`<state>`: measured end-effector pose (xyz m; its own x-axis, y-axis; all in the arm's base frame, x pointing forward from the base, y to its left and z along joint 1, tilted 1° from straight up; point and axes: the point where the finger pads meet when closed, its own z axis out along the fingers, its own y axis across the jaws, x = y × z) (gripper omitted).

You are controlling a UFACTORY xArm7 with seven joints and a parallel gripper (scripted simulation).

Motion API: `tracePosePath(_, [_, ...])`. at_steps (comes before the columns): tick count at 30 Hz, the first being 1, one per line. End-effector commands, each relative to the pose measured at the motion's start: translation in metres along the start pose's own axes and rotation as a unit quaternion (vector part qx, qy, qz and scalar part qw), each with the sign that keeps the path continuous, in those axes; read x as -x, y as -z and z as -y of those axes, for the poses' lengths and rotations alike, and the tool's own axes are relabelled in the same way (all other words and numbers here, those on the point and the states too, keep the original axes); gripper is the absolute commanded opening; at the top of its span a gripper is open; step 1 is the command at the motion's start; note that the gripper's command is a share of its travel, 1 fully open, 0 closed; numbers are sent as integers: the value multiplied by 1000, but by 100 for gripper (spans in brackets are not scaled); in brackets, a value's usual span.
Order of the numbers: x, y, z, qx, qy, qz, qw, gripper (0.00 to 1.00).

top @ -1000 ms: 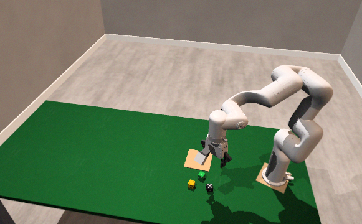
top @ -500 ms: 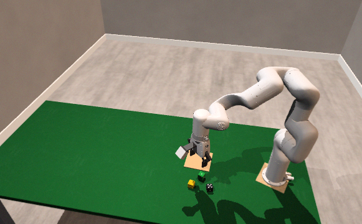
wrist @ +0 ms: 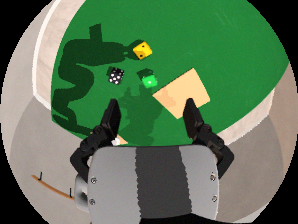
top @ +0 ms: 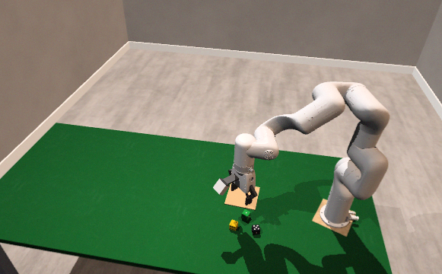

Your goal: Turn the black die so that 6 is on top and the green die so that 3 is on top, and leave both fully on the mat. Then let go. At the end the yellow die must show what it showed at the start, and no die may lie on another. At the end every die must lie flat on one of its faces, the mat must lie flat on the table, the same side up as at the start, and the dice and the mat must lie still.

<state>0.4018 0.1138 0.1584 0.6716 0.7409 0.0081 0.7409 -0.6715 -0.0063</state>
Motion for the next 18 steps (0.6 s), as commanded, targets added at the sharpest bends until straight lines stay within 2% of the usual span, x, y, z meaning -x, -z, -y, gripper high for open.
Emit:
tracePosePath(1, [-1, -5, -1, 1, 0, -2, 1000, 100])
tracePosePath(5, [-1, -13, -1, 1, 0, -2, 1000, 100])
tracePosePath(14, [-2, -77, -1, 1, 0, -2, 1000, 100])
tracePosePath(18, [-2, -94, -1, 1, 0, -2, 1000, 100])
